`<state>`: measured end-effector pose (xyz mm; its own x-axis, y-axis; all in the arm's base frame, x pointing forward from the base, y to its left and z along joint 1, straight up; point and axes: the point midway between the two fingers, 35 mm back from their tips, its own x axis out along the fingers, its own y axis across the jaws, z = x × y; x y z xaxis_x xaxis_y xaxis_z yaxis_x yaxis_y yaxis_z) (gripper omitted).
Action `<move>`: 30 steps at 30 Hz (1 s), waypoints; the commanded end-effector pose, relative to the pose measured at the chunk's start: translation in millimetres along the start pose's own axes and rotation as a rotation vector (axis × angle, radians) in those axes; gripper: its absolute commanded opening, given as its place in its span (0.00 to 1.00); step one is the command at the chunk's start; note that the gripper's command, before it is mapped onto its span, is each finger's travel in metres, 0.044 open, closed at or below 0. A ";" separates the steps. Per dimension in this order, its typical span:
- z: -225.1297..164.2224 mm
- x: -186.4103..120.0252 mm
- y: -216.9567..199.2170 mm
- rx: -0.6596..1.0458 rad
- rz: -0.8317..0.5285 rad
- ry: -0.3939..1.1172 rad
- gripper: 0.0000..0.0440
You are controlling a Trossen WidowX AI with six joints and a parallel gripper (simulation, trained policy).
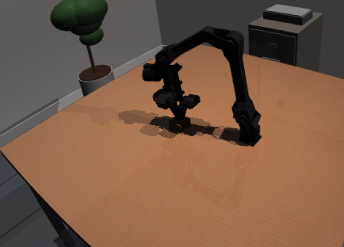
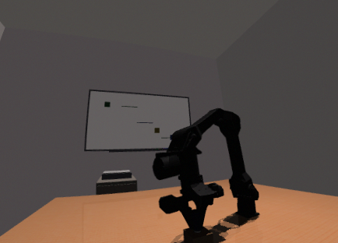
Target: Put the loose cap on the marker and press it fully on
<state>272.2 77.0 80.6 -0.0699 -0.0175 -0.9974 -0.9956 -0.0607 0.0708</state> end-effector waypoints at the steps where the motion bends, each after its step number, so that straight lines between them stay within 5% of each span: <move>1: -9.9 11.4 -4.3 0.003 0.002 0.029 0.36; 5: -9.1 11.1 3.1 -0.009 0.018 0.020 0.48; 14: -6.3 5.0 9.4 -0.039 -0.009 0.002 1.00; 30: -1.3 -39.7 4.5 -0.087 -0.122 -0.027 1.00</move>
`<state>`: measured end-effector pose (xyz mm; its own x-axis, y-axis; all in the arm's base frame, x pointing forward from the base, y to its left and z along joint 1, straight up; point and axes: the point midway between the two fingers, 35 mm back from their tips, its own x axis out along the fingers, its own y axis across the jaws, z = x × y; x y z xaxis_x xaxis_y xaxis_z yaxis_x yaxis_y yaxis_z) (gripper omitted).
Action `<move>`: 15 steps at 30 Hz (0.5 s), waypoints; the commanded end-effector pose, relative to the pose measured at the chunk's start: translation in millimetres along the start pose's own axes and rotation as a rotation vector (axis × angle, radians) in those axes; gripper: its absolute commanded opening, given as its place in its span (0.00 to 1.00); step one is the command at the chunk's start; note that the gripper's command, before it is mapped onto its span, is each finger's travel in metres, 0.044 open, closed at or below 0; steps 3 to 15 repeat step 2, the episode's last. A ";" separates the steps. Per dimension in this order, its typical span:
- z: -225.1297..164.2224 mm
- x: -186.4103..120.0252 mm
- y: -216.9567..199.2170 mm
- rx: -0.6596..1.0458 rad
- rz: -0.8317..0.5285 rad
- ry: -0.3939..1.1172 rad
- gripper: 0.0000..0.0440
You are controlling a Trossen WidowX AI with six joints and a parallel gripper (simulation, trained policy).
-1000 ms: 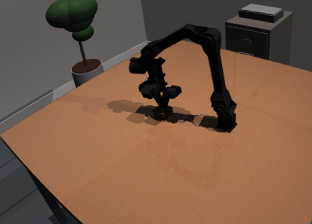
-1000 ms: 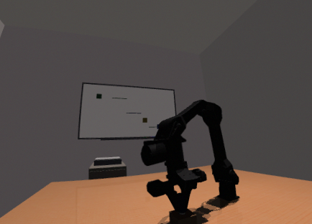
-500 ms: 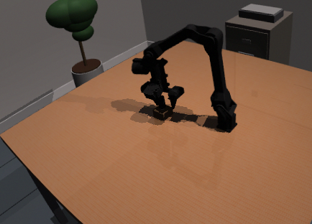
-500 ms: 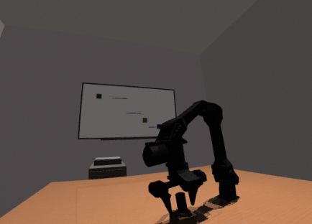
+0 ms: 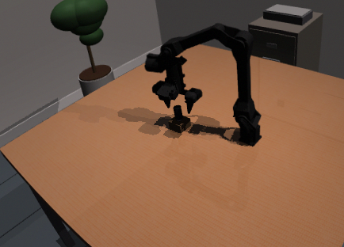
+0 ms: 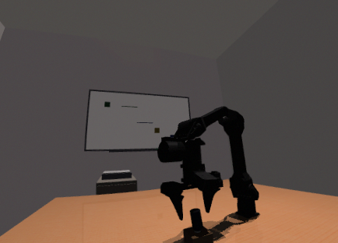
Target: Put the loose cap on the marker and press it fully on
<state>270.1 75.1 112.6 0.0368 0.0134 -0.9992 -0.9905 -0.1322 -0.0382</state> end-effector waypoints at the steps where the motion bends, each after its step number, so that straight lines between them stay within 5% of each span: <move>1: 1.2 -9.8 -0.8 -0.019 -0.016 -0.008 1.00; 15: 1.4 -11.8 -0.7 -0.021 -0.020 -0.010 1.00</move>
